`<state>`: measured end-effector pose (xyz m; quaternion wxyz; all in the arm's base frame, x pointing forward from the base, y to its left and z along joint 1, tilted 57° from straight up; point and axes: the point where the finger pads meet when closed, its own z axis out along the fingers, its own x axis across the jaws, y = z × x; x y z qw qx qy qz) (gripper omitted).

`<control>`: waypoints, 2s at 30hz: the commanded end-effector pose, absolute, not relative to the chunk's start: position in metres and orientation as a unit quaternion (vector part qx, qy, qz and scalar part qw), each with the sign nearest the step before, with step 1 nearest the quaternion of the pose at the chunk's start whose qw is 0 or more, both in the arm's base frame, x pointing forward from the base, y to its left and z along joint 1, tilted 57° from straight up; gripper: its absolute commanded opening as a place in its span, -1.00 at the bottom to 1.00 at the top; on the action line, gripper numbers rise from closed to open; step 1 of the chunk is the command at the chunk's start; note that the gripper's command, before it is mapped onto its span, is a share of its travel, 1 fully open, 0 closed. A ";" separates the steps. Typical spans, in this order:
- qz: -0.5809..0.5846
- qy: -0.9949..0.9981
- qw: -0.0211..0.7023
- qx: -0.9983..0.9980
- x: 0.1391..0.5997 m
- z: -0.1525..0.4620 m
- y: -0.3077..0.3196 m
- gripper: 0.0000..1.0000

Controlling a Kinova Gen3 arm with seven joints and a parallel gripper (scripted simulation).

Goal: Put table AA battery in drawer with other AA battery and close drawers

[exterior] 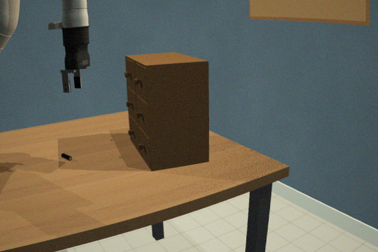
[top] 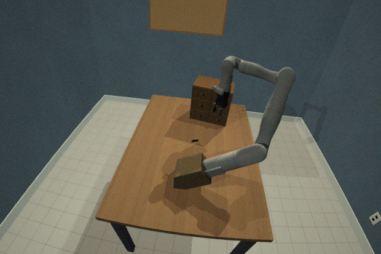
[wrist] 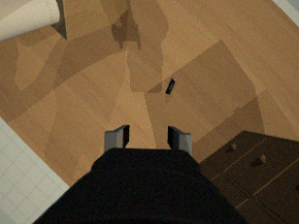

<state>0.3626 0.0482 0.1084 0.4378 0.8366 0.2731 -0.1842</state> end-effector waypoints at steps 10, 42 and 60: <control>-0.240 0.372 0.410 0.797 0.366 0.100 0.033 1.00; -0.310 0.510 0.360 0.717 0.370 0.090 0.015 1.00; -0.318 0.526 0.353 0.705 0.371 0.089 0.013 1.00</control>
